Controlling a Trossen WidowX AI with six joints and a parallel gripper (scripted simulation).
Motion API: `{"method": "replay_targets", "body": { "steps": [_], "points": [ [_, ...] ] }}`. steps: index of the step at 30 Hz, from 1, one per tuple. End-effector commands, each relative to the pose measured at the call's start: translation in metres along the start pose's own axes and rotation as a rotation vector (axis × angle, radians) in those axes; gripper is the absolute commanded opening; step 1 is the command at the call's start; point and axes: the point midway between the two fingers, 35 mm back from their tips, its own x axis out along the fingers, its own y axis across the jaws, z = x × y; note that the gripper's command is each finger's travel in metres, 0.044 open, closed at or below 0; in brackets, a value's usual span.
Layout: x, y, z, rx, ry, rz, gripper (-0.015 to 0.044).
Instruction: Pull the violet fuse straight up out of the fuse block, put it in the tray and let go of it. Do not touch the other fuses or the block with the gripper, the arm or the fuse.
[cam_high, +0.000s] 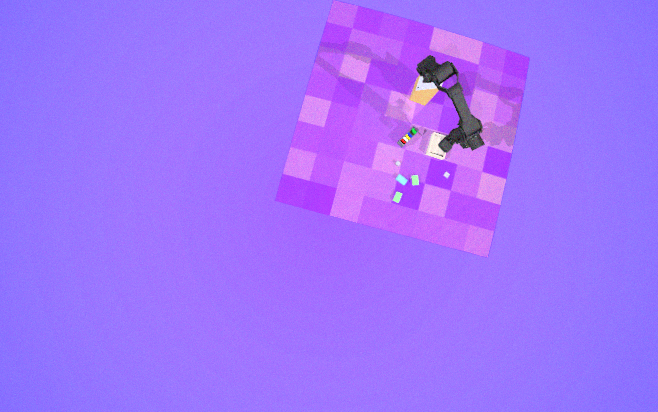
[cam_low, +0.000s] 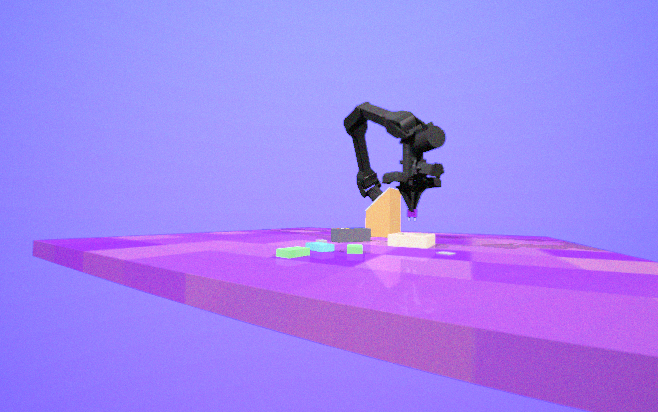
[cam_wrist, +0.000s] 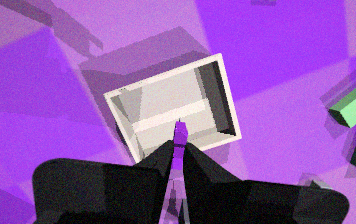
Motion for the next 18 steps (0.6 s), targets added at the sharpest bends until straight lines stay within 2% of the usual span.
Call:
{"method": "replay_targets", "body": {
  "steps": [1,18],
  "points": [
    [0.003,0.000,0.001,0.011,0.002,0.008,0.0000],
    [0.031,0.000,0.001,0.011,0.002,0.008,0.0000]
  ]
}}
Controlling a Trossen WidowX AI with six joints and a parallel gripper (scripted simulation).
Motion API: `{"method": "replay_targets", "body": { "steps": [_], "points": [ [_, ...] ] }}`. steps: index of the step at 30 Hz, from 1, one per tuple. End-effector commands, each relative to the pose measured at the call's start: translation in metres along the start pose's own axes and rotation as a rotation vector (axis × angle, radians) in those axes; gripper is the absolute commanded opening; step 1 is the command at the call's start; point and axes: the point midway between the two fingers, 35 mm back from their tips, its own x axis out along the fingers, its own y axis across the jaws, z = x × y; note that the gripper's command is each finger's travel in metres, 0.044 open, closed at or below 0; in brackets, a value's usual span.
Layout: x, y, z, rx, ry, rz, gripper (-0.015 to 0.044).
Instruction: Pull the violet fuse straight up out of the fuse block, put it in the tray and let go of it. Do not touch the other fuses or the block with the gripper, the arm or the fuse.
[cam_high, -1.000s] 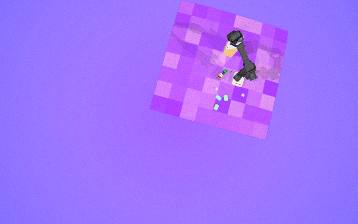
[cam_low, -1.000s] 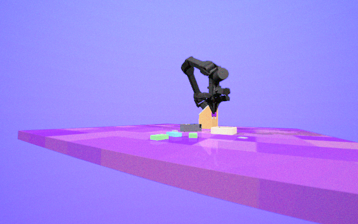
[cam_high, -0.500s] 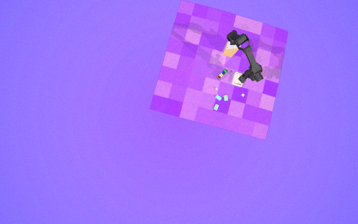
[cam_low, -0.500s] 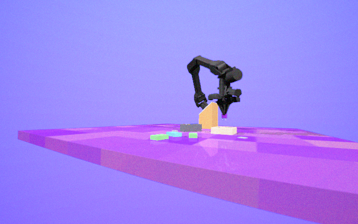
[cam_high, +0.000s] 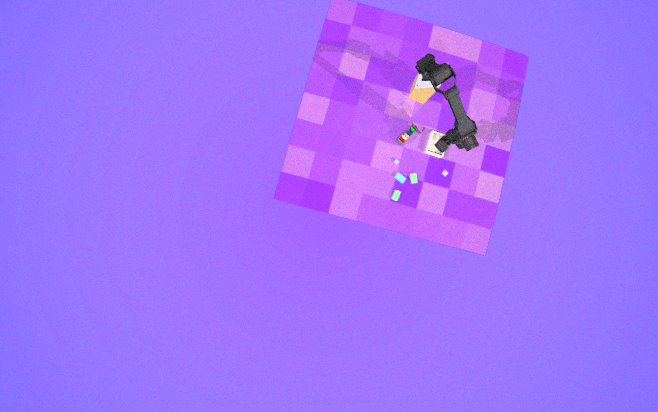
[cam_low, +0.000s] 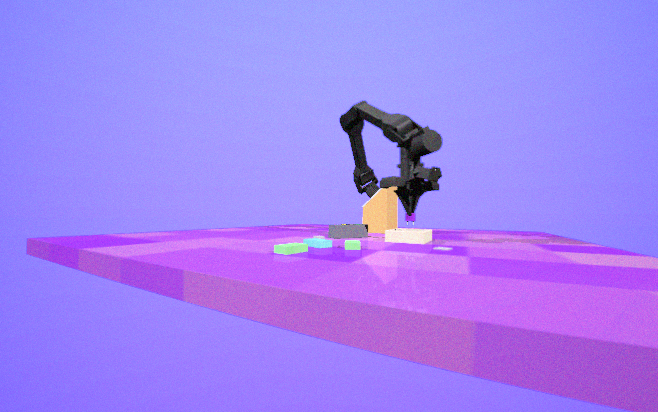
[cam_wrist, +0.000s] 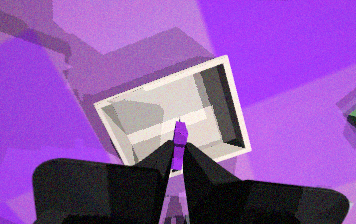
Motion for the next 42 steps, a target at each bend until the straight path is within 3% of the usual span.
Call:
{"method": "replay_targets", "body": {
  "steps": [1,10,23,27,42],
  "points": [
    [0.009,0.000,-0.002,-0.005,0.009,-0.002,0.0000],
    [0.017,0.000,-0.003,-0.005,0.010,-0.002,0.0000],
    [0.011,0.000,-0.001,0.000,0.004,0.001,0.0330],
    [-0.023,0.000,-0.002,-0.005,0.008,-0.001,0.0330],
    [-0.024,-0.001,-0.001,-0.010,0.003,-0.010,0.0330]
  ]
}}
